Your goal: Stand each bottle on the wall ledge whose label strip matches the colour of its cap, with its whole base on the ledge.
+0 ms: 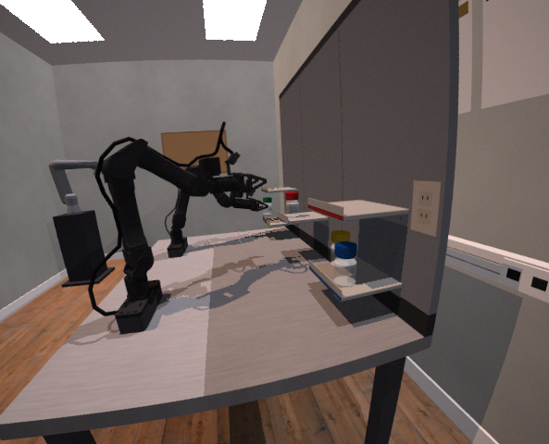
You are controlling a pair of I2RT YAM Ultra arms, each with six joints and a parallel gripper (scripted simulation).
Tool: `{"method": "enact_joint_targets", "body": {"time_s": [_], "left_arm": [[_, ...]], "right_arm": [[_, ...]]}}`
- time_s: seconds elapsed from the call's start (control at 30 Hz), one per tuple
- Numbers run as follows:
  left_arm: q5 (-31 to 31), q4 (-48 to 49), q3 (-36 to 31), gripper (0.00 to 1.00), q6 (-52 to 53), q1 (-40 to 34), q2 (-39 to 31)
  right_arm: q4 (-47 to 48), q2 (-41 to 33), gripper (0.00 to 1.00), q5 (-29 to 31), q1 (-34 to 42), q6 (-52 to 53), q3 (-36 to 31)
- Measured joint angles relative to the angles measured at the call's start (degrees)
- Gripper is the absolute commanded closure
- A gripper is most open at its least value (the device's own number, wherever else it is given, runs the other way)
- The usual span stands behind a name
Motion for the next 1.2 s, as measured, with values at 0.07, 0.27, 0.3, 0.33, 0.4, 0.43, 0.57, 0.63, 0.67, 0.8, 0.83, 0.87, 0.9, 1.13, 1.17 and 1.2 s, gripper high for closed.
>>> {"method": "enact_joint_targets", "body": {"time_s": [0.07, 0.27, 0.3, 0.33, 0.4, 0.43, 0.57, 0.63, 0.67, 0.8, 0.83, 0.87, 0.9, 1.13, 1.17, 1.2], "left_arm": [[0.0, 0.0, -0.8, 0.5, 0.0, 0.2, -0.7], [0.2, 0.3, -3.7, 0.5, 0.0, 0.8, -2.6], [0.2, 0.4, -4.2, 0.5, 0.0, 0.8, -3.0], [0.3, 0.4, -4.8, 0.5, 0.0, 0.9, -3.4], [0.3, 0.4, -5.6, 0.5, 0.0, 1.0, -3.9], [0.4, 0.5, -5.8, 0.5, 0.1, 1.0, -4.1], [0.7, 0.9, -7.7, 0.5, 0.1, 1.1, -5.6], [0.8, 1.0, -8.8, 0.5, 0.1, 1.3, -6.5], [0.9, 1.1, -9.4, 0.5, 0.1, 1.4, -7.0], [1.1, 1.6, -11.8, 0.5, 0.2, 1.8, -8.7], [1.2, 1.7, -12.3, 0.5, 0.2, 1.9, -9.1], [1.3, 1.9, -12.9, 0.5, 0.2, 2.0, -9.6], [1.4, 2.0, -13.5, 0.5, 0.2, 2.1, -10.0], [1.9, 2.9, -15.9, 0.5, 0.2, 2.4, -12.5], [2.0, 2.9, -16.3, 0.5, 0.2, 2.5, -12.9], [2.1, 2.9, -16.7, 0.5, 0.3, 2.6, -13.3]], "right_arm": [[0.0, 0.0, 0.0, 0.0, 0.0, 0.0, 0.0], [0.0, 0.0, 0.0, 0.0, 0.0, 0.0, 0.0], [0.0, 0.0, 0.0, 0.0, 0.0, 0.0, 0.0], [0.0, 0.0, 0.0, 0.0, 0.0, 0.0, 0.0], [0.0, 0.0, 0.0, 0.0, 0.0, 0.0, 0.0], [0.0, 0.0, 0.0, 0.0, 0.0, 0.0, 0.0], [0.0, 0.0, 0.0, 0.0, 0.0, 0.0, 0.0], [0.0, 0.0, 0.0, 0.0, 0.0, 0.0, 0.0], [0.0, 0.0, 0.0, 0.0, 0.0, 0.0, 0.0], [0.0, 0.0, 0.0, 0.0, 0.0, 0.0, 0.0], [0.0, 0.0, 0.0, 0.0, 0.0, 0.0, 0.0], [0.0, 0.0, 0.0, 0.0, 0.0, 0.0, 0.0], [0.0, 0.0, 0.0, 0.0, 0.0, 0.0, 0.0], [0.0, 0.0, 0.0, 0.0, 0.0, 0.0, 0.0], [0.0, 0.0, 0.0, 0.0, 0.0, 0.0, 0.0], [0.0, 0.0, 0.0, 0.0, 0.0, 0.0, 0.0]]}}
